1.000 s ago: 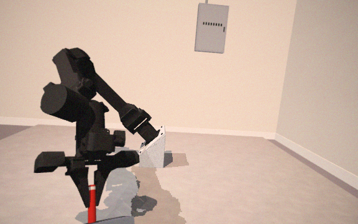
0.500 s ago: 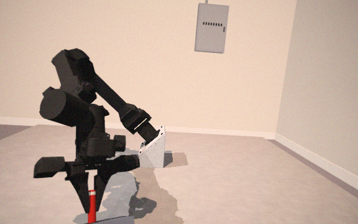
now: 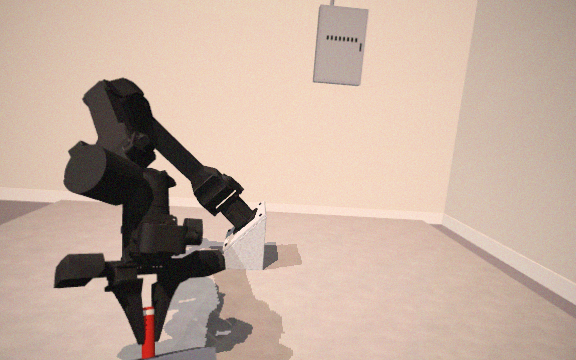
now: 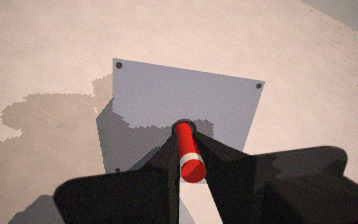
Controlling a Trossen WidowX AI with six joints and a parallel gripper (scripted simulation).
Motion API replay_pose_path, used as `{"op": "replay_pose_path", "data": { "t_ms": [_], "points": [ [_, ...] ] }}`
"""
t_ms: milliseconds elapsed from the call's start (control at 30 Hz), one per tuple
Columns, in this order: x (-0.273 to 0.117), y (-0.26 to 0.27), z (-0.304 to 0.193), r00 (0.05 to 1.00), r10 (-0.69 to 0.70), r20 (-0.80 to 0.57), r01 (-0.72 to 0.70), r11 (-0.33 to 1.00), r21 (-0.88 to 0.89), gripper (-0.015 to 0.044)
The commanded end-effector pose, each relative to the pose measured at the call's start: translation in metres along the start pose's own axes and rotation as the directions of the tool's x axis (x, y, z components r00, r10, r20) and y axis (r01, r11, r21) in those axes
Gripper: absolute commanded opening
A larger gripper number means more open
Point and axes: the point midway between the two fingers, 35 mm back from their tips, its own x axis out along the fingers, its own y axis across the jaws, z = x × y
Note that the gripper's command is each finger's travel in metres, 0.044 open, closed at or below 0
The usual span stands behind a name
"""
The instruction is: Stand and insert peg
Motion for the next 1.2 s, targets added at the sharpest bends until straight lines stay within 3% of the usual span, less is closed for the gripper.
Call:
{"op": "replay_pose_path", "data": {
  "t_ms": [0,433,1167],
  "points": [
    [0.000,0.000,0.000,1.000,0.000,0.000,0.000,1.000,0.000,0.0105],
    [-0.005,0.000,0.001,1.000,0.001,0.000,-0.001,1.000,0.000,0.0440],
    [-0.047,0.000,0.004,1.000,0.007,0.003,-0.007,1.000,-0.005,0.0440]
  ]
}}
